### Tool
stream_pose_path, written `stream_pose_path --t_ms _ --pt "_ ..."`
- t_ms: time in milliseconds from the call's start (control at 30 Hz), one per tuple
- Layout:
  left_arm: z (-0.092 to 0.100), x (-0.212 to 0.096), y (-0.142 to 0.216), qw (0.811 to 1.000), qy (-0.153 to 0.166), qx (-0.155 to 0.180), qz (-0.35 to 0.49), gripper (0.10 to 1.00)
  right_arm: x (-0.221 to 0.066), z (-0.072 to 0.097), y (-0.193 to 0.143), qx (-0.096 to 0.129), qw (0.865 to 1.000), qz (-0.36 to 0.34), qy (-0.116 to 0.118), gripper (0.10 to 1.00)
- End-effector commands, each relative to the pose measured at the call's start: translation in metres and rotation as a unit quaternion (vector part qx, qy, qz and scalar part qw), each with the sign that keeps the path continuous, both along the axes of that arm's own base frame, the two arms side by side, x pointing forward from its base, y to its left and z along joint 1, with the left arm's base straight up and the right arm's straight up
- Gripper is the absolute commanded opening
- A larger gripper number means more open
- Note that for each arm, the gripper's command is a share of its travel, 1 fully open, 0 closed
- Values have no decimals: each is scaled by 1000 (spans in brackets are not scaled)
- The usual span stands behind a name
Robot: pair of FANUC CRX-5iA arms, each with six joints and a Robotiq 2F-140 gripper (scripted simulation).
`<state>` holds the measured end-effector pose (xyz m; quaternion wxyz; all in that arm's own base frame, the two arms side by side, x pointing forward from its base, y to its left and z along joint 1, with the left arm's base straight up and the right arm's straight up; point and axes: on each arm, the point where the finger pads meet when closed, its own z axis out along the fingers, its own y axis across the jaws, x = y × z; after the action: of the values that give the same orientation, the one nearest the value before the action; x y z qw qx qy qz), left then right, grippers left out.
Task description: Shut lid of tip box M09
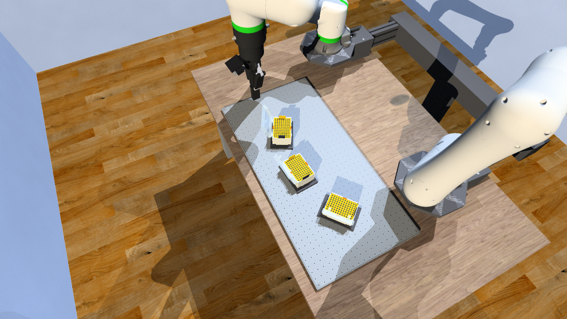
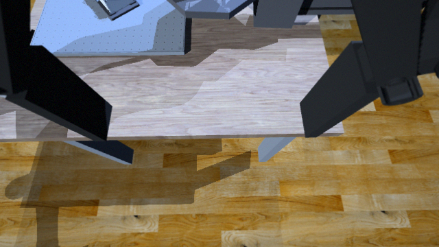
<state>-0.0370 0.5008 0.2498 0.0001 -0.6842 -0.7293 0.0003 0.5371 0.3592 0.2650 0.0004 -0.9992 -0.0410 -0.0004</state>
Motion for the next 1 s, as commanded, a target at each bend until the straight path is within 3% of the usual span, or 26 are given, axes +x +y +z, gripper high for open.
stream_pose_path --t_ms 0,967 --pt "1 0 0 1000 0 1 0 1000 2 2 15 0 1000 0 -1 99" --pt "1 0 0 1000 0 1 0 1000 14 0 139 0 1000 0 -1 99"
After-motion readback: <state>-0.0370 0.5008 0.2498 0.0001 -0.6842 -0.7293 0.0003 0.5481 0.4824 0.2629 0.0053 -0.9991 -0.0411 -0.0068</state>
